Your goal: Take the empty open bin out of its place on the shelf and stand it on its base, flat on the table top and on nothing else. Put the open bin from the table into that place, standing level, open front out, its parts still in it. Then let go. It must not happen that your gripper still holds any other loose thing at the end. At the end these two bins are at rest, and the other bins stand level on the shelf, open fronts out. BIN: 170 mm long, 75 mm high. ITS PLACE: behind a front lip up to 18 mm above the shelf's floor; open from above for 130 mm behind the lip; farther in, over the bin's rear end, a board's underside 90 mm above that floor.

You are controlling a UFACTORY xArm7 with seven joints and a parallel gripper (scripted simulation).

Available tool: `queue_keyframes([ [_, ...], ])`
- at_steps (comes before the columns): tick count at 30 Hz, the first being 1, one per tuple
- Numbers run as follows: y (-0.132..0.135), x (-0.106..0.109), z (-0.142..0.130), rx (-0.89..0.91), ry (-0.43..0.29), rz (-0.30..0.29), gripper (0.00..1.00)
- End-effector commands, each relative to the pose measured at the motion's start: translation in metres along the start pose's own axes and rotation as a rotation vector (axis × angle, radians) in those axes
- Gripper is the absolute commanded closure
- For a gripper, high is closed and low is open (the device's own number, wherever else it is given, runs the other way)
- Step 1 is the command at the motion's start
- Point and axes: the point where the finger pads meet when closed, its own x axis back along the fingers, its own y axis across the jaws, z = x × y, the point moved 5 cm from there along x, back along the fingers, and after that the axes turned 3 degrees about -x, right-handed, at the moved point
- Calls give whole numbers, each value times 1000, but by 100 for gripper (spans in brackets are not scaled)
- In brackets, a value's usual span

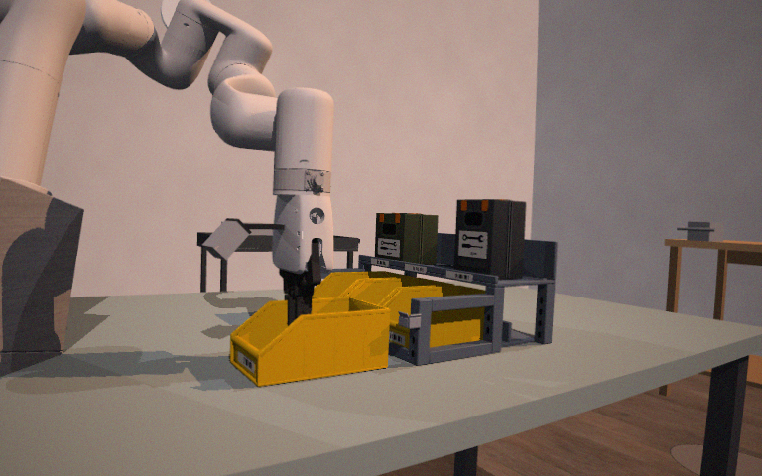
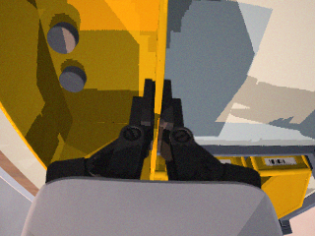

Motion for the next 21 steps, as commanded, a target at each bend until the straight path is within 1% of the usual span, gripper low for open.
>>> queue_keyframes([
  [1,-1,1,-1,-1,-3,2,100],
  [2,-1,1,-1,-1,-3,2,100],
  [3,-1,1,-1,-1,-3,2,74],
  [21,-1,1,-1,-1,-3,2,74],
])
